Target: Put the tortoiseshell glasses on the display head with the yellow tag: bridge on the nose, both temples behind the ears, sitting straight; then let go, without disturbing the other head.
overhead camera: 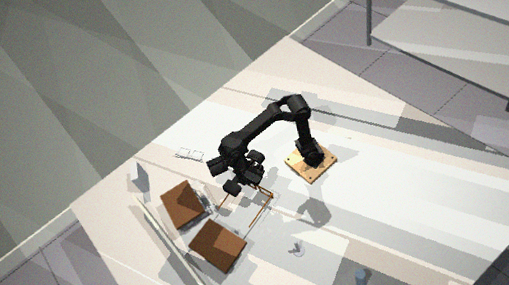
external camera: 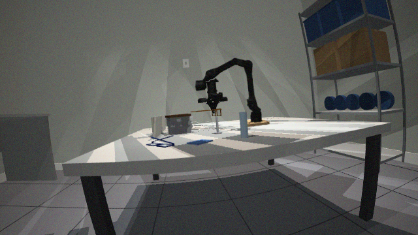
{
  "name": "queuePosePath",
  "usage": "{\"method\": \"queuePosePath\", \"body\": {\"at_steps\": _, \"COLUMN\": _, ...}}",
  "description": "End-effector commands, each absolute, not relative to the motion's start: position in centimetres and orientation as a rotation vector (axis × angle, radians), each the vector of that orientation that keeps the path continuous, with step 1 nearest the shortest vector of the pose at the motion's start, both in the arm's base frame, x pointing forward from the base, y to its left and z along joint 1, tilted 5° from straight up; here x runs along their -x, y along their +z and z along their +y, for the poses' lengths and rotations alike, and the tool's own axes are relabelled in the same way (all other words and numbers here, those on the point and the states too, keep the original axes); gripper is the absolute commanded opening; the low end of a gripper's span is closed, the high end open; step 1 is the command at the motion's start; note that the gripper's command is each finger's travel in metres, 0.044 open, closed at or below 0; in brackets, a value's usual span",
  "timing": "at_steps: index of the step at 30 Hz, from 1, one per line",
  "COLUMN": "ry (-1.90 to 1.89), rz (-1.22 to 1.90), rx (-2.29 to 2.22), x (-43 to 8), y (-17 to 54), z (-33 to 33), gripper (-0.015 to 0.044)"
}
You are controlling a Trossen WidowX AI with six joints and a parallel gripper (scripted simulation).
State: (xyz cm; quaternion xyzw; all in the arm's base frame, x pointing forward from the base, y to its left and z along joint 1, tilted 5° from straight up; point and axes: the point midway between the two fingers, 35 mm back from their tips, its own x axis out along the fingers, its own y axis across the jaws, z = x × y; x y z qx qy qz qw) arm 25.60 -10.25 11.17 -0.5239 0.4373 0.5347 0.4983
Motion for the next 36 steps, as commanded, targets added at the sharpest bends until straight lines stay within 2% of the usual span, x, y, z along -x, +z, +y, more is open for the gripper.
{"method": "queuePosePath", "body": {"at_steps": 1, "ry": 1.303, "rz": 1.055, "rx": 1.264, "x": -25.5, "y": 10.6, "z": -10.1, "gripper": 0.0}}
{"method": "queuePosePath", "body": {"at_steps": 36, "ry": 1.303, "rz": 1.055, "rx": 1.263, "x": -25.6, "y": 8.2, "z": -9.6, "gripper": 0.0}}
